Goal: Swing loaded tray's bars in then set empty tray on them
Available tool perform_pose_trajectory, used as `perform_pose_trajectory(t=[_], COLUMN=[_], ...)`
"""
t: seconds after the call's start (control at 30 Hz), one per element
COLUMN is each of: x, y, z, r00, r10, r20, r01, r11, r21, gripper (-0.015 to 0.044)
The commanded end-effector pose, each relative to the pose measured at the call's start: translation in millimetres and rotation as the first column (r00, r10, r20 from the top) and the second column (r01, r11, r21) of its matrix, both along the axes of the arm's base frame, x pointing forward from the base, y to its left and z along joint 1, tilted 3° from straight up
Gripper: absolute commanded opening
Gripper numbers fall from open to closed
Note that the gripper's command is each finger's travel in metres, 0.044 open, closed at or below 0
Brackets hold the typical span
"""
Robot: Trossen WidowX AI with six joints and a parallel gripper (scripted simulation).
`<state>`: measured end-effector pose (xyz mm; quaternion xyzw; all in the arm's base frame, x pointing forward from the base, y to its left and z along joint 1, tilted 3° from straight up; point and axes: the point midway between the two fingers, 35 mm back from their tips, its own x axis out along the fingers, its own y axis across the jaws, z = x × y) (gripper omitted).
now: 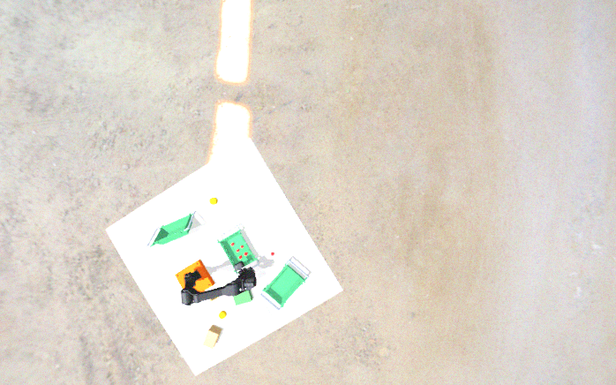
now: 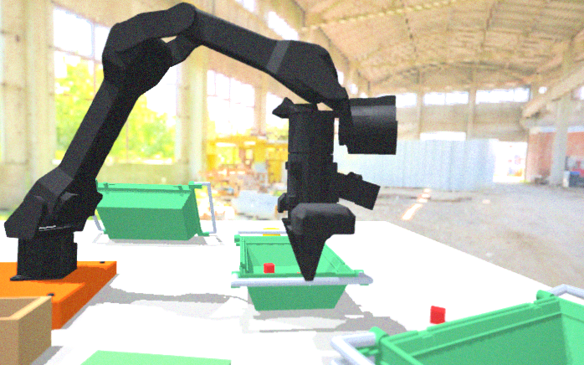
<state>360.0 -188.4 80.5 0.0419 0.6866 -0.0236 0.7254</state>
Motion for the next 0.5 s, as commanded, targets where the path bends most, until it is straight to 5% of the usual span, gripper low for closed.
perform_pose_trajectory(t=[0.0, 0.47], x=[-1, -1], y=[3, 16], z=[-17, -6], r00=[1.0, 1.0], r10=[0.003, 0.003], r20=[-0.008, -0.008], r01=[-0.003, -0.003], r11=[1.0, 1.0], r21=[0.01, 0.012], gripper=[0.0087, 0.0087])
